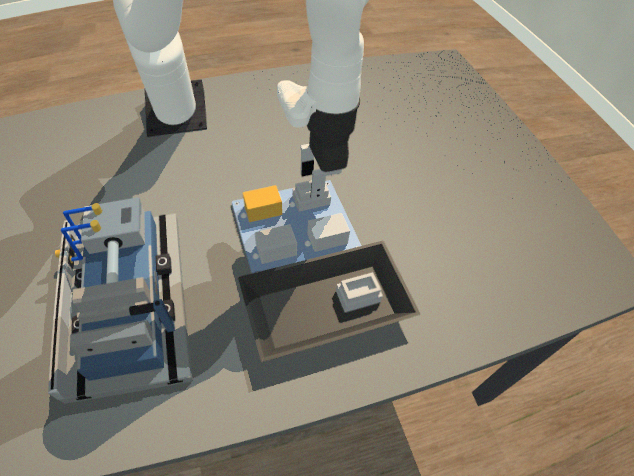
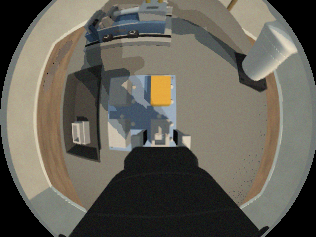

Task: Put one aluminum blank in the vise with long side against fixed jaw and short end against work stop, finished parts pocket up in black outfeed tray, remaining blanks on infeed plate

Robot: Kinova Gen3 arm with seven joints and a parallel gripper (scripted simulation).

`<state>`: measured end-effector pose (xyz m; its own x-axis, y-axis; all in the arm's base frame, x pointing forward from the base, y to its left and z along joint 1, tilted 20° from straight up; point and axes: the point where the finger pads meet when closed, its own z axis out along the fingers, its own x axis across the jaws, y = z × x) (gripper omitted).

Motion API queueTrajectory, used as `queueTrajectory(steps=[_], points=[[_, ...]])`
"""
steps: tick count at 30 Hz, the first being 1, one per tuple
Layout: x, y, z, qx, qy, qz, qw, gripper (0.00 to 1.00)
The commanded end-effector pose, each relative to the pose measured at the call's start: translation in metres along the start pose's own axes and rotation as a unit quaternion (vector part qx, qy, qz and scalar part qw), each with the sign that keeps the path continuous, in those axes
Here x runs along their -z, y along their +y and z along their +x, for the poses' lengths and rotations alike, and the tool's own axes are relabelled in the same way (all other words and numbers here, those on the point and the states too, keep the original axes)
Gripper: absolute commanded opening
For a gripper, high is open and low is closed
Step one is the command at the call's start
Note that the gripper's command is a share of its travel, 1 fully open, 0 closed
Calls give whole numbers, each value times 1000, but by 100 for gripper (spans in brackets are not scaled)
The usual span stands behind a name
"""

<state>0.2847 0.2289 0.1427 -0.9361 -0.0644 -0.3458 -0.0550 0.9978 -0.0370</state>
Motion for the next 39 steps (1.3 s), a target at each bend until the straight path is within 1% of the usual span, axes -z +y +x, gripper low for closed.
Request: queueTrajectory(steps=[1,19,39], points=[[0,0,0,0,0,0,1000,100],[-1,0,0,0,0,0,1000,100],[-6,0,0,0,0,0,1000,100]])
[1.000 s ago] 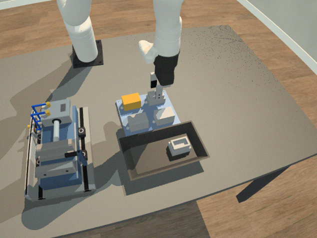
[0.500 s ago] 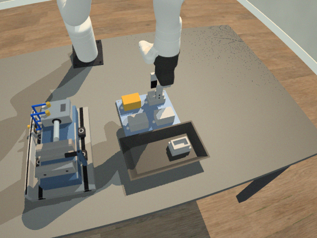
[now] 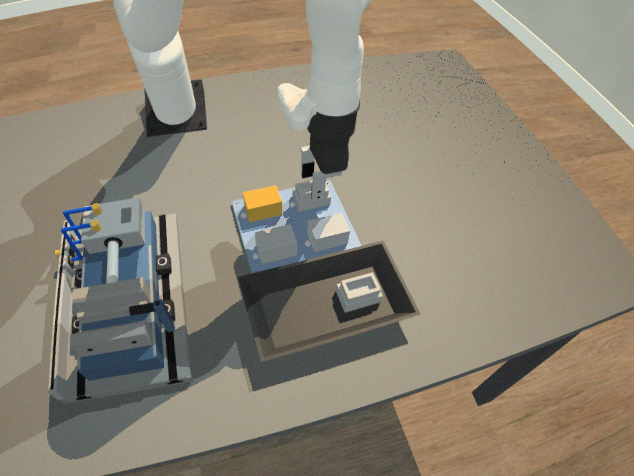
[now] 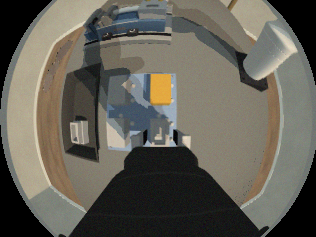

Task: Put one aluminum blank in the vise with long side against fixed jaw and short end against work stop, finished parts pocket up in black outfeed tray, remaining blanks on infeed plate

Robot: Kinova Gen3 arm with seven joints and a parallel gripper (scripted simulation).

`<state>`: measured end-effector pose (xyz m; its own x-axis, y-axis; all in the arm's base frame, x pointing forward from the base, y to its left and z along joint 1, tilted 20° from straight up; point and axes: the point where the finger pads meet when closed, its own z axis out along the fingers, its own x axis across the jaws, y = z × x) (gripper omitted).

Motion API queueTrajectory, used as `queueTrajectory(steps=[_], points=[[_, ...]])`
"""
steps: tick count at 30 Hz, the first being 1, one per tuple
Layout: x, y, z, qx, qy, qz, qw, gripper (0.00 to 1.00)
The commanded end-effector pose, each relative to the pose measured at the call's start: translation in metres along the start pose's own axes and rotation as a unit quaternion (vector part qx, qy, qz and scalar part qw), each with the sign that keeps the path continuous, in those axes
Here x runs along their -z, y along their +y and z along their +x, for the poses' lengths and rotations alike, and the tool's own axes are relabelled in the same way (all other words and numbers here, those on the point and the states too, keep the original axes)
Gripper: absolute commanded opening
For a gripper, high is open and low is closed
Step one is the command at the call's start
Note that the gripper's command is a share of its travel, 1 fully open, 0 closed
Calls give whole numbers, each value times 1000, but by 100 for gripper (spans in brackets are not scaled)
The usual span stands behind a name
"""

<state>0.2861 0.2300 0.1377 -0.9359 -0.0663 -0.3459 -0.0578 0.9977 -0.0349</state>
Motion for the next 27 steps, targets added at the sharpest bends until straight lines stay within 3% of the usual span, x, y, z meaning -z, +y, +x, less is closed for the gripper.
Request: queueTrajectory(steps=[1,27], points=[[-1,-1,0,-1,0,1,1000,100],[-6,-1,0,-1,0,1,1000,100]])
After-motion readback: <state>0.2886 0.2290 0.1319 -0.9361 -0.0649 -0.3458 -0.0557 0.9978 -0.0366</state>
